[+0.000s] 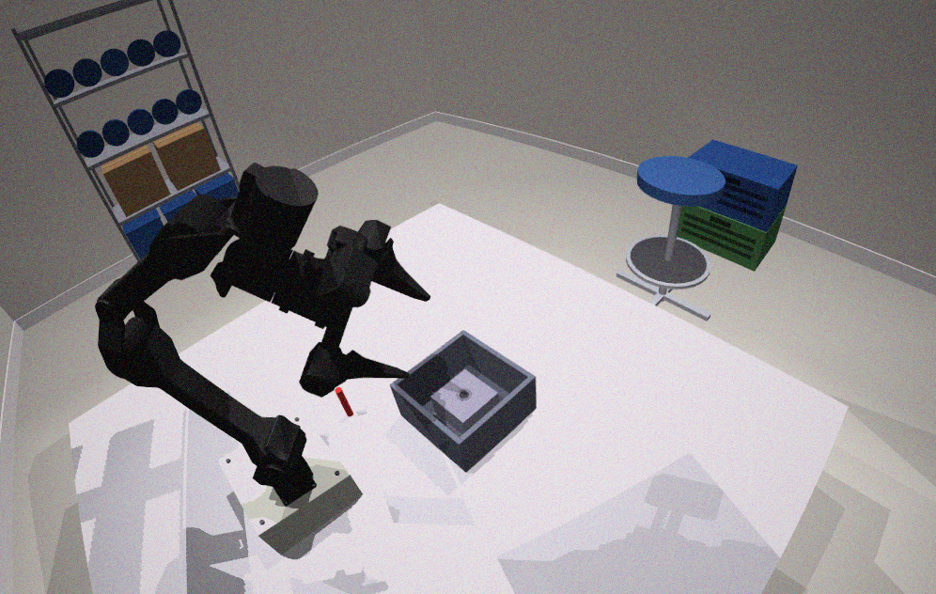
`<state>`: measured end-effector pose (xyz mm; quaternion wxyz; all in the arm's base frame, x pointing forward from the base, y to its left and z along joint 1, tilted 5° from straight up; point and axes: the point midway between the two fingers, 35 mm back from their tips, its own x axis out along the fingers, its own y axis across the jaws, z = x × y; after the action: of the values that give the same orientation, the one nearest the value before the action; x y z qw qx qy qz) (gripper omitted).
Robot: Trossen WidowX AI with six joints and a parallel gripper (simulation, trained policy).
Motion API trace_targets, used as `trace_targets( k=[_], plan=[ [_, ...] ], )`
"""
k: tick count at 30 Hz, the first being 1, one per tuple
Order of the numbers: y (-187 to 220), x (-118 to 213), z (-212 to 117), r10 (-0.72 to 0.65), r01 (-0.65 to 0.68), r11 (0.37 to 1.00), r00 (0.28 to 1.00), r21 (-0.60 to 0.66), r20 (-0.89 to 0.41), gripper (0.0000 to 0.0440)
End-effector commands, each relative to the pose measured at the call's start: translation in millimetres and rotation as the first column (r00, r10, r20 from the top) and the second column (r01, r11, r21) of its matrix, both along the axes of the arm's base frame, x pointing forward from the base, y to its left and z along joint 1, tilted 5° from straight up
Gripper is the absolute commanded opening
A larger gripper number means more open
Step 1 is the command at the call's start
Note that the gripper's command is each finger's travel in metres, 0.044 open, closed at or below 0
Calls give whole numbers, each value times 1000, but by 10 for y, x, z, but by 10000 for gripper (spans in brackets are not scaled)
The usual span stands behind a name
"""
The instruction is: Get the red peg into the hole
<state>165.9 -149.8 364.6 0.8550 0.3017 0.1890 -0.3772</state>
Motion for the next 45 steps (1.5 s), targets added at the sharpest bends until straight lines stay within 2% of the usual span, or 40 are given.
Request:
trace_targets(
  k=[1, 10, 21, 32, 45],
  plan=[
    [66, 125, -278, 32, -24, 995, 996, 99, -80, 440],
    [423, 385, -854, 152, -69, 954, 950, 293, -273, 440],
    [1004, 513, -1369, 286, -67, 903, 831, 425, -477, 440],
    [1598, 444, -1740, 355, -29, 886, 683, 463, -638, 440],
    [2213, 192, -2122, 345, 27, 907, 522, 419, -780, 440]
  ],
)
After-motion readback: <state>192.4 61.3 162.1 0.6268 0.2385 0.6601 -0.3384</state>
